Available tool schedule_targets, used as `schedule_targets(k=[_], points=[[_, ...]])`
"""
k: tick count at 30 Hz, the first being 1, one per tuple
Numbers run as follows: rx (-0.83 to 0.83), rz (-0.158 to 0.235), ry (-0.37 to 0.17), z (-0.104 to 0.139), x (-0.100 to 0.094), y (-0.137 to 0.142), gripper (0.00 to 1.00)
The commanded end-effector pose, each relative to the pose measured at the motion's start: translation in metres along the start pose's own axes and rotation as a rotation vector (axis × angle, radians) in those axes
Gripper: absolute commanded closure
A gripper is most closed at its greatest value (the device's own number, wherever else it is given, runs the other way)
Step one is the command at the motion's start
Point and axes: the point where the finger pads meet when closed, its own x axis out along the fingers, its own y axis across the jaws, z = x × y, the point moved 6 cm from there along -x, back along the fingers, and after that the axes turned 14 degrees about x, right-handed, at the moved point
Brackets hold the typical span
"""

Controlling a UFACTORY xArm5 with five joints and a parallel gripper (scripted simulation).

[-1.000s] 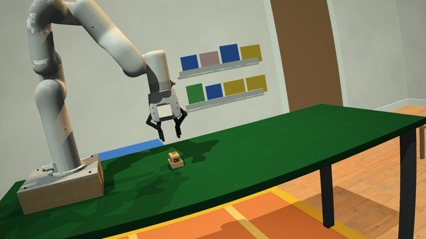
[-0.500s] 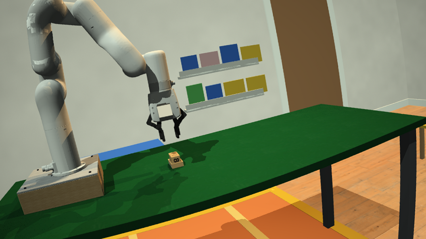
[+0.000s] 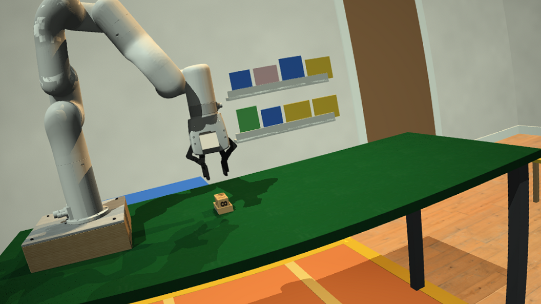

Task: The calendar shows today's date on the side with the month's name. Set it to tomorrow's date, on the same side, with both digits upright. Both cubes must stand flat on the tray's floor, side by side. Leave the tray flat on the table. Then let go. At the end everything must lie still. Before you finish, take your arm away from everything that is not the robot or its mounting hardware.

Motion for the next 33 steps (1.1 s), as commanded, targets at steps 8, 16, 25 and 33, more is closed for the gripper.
schedule_targets(k=[8,16,25,33], points=[[0.000,-0.003,-0.001,0.000,0.000,-0.001,0.53],[0.000,-0.003,-0.001,0.000,0.005,-0.001,0.53],[0.000,-0.003,-0.001,0.000,0.014,-0.001,0.53],[0.000,-0.003,-0.001,0.000,0.026,-0.001,0.53]])
